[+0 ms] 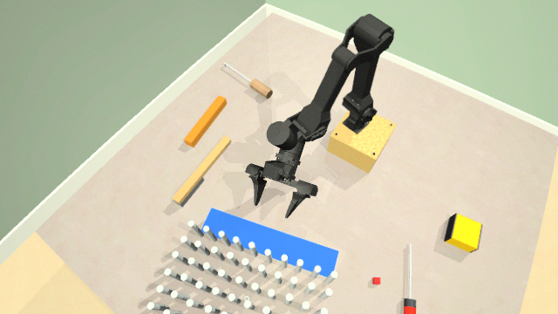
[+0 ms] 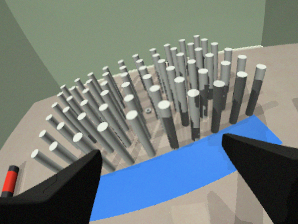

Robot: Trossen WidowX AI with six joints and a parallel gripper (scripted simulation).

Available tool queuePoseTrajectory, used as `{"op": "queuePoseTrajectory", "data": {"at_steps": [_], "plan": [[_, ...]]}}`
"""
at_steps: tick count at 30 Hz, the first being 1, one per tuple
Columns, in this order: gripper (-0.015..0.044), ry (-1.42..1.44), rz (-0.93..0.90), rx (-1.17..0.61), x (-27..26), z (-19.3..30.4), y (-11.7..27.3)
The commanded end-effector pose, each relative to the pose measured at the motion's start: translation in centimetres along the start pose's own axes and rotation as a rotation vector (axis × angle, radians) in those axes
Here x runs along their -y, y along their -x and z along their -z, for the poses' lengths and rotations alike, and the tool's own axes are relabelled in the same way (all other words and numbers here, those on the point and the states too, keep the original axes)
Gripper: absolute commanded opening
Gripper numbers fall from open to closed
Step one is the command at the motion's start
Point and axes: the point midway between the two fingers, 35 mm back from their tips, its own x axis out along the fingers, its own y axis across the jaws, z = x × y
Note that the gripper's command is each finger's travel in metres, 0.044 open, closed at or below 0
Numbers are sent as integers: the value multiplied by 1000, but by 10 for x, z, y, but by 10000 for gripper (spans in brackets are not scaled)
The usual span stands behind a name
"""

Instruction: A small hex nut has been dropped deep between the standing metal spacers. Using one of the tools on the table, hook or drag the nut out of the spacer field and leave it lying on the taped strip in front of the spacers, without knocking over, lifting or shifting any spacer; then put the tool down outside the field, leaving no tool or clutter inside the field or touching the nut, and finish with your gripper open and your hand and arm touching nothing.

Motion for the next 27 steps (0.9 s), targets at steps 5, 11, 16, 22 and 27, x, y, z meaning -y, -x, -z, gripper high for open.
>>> {"op": "queuePoseTrajectory", "data": {"at_steps": [5,11,16,22,27], "plan": [[440,5,4,-4,2,1,1],[440,374,262,-104,90,1,36],[440,686,439,-306,160,10,86],[440,928,519,-551,209,25,141],[440,1100,519,-786,240,41,193]]}}
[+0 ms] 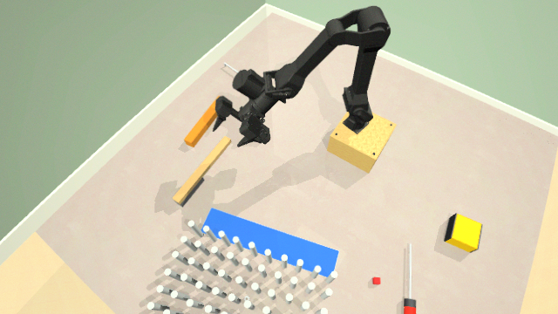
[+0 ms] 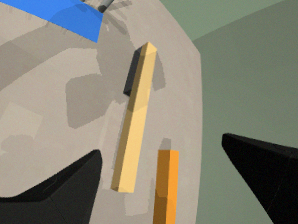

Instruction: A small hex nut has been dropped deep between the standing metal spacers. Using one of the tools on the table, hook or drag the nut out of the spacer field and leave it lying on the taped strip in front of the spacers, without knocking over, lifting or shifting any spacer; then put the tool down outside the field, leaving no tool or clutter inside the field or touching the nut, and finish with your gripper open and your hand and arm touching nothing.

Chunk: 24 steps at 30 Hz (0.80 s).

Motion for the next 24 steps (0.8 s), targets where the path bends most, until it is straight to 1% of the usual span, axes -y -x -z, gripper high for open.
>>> {"op": "queuePoseTrajectory", "data": {"at_steps": [1,5,10,14,18,20,24], "plan": [[440,282,-45,-211,12,73,21],[440,460,-120,-329,15,118,42],[440,670,-261,-448,13,171,75],[440,826,-406,-510,6,209,106],[440,973,-577,-535,-5,242,141],[440,1021,-640,-533,-10,252,154],[440,1028,-650,-533,-10,254,156]]}}
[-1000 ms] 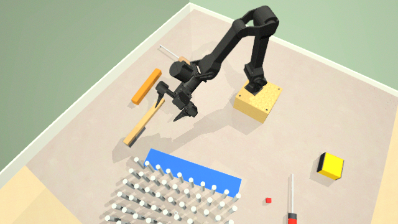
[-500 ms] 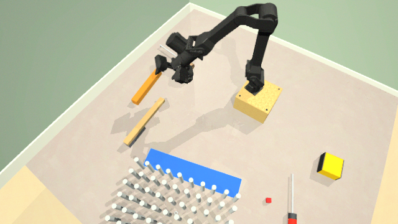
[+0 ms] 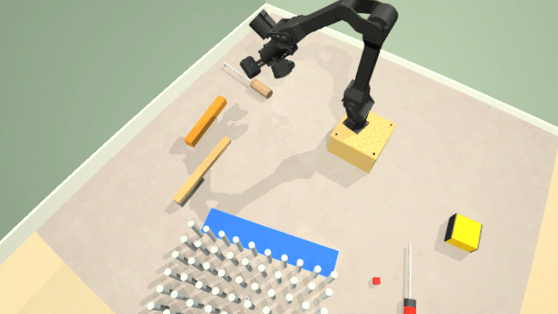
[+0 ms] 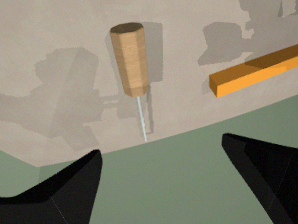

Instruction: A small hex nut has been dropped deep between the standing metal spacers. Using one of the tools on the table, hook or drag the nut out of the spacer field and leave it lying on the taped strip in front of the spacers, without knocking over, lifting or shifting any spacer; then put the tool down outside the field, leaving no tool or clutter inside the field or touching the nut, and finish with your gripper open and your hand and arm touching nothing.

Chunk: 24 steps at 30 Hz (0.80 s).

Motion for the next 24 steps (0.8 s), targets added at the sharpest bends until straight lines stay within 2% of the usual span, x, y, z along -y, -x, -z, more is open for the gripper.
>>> {"op": "queuePoseTrajectory", "data": {"at_steps": [1,5,10,23,24], "plan": [[440,68,-38,14,-13,1,1],[440,68,-38,14,-13,0,-1],[440,68,-38,13,-10,-23,-53],[440,68,-38,13,-14,-26,-54],[414,68,-38,13,-14,-26,-54]]}}
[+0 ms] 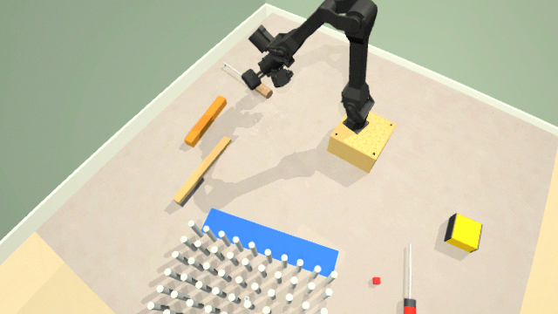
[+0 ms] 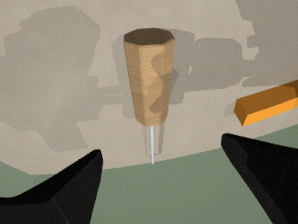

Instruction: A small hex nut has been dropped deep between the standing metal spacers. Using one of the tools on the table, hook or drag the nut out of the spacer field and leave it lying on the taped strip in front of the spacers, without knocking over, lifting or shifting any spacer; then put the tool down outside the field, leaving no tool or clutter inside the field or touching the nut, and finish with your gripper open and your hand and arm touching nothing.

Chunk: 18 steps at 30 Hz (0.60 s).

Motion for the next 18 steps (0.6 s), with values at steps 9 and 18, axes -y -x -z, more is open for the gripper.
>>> {"op": "queuePoseTrajectory", "data": {"at_steps": [9,18], "plan": [[280,1,-3,2,-2,-2,0],[280,-1,-5,4,-2,-6,-6]]}}
